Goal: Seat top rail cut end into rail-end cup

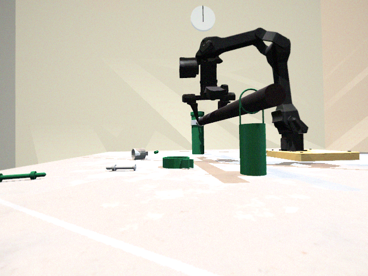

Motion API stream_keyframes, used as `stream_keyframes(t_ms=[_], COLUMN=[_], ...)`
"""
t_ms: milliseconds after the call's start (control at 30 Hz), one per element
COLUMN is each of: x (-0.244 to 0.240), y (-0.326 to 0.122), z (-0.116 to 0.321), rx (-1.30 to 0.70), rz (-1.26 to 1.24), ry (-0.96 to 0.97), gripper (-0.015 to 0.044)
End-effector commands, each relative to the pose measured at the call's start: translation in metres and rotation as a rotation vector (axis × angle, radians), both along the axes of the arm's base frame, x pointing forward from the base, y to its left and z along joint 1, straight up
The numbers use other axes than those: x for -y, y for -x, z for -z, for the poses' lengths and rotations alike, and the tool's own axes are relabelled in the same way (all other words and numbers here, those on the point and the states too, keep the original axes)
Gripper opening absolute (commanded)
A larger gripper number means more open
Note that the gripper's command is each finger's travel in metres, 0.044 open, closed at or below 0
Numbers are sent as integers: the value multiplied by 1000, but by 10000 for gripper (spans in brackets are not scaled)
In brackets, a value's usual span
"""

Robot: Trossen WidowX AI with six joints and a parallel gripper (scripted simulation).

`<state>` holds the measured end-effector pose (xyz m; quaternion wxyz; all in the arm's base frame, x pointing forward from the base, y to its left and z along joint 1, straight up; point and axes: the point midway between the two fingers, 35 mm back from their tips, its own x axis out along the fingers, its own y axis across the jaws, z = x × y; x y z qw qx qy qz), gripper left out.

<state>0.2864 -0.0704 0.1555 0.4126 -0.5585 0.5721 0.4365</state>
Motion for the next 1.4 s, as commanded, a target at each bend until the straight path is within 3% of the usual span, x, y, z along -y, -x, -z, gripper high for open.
stream_keyframes(t_ms=[0, 233, 467, 1367], x=[-16, -21, -33, -33], y=[-1, 0, 0, 0], z=[-14, -21, -58, -58], rx=[5, 5, 21, 21], rz=[2, -8, -52, -52], ry=[-2, 0, 2, 2], gripper=[440, 440, 440, 440])
